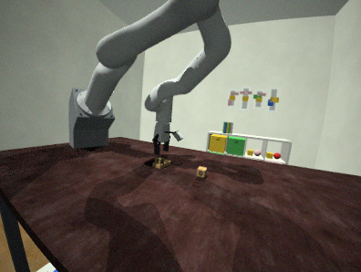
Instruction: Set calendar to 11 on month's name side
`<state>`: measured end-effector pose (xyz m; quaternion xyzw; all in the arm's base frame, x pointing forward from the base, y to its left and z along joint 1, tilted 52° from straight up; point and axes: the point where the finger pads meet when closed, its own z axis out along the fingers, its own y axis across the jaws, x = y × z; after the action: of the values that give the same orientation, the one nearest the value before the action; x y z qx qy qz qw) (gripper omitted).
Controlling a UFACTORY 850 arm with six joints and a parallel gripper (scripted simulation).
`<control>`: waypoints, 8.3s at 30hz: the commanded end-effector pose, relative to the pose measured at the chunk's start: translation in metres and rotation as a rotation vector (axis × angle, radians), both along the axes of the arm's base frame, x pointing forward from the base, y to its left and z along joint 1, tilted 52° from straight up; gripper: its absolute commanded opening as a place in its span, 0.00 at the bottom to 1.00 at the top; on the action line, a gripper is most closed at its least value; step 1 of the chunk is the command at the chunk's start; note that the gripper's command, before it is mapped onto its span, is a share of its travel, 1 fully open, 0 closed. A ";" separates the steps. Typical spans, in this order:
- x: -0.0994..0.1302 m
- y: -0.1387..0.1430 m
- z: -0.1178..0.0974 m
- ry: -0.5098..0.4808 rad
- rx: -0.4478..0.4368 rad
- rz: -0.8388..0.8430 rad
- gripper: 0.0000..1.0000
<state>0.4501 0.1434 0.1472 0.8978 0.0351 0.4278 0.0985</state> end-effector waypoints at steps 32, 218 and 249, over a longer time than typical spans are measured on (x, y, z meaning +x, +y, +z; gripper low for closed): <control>0.000 0.000 0.000 0.000 0.000 0.000 1.00; 0.015 -0.109 0.098 -0.023 0.119 -0.094 0.49; 0.016 -0.109 0.097 -0.023 0.119 -0.094 0.49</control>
<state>0.4655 0.0343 0.2446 0.8979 -0.0337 0.4340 0.0654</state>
